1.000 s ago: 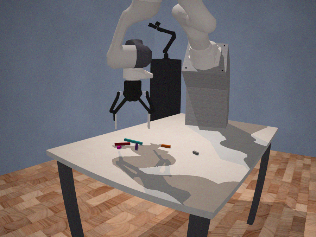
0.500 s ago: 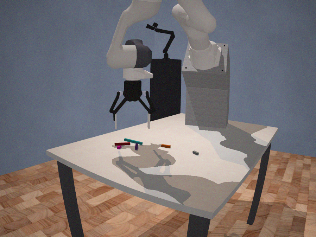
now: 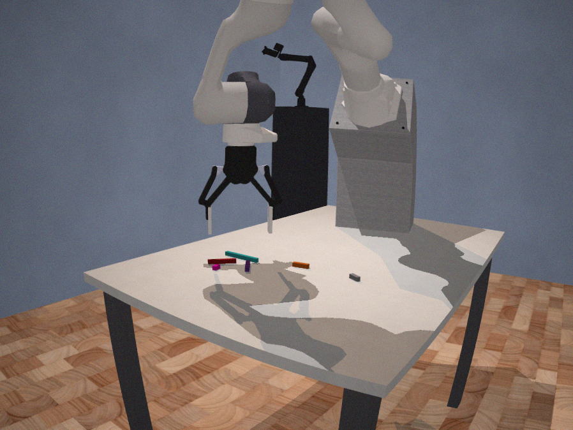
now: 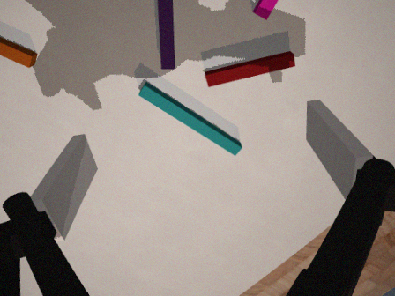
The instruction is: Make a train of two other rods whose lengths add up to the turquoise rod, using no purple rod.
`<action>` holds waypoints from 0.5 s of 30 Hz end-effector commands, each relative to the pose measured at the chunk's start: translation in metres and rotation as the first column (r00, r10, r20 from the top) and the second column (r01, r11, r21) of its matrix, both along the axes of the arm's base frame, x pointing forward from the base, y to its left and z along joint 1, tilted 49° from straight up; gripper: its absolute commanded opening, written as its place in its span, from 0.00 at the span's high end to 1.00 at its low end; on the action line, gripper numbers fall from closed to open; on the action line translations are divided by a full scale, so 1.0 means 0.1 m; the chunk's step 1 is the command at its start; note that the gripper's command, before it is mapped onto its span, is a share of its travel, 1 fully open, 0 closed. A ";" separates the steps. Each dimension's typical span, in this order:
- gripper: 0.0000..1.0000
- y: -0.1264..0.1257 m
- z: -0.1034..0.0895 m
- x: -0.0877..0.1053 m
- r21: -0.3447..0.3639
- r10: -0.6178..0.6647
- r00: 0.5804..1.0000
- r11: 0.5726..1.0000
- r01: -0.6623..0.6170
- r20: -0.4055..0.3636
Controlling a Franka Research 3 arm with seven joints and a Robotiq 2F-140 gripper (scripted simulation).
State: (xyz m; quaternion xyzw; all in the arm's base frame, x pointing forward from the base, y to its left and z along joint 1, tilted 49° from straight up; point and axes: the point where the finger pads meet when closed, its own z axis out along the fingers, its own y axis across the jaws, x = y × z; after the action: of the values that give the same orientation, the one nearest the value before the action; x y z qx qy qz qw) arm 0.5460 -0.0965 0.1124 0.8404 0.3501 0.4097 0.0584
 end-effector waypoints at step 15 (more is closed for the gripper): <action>0.00 0.50 0.13 0.03 -0.246 0.221 0.974 0.947 -0.205 0.042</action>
State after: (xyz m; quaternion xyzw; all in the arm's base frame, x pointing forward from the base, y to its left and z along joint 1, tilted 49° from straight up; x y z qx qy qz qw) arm 0.5517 -0.0509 0.1251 0.8015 0.4321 0.4050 0.0832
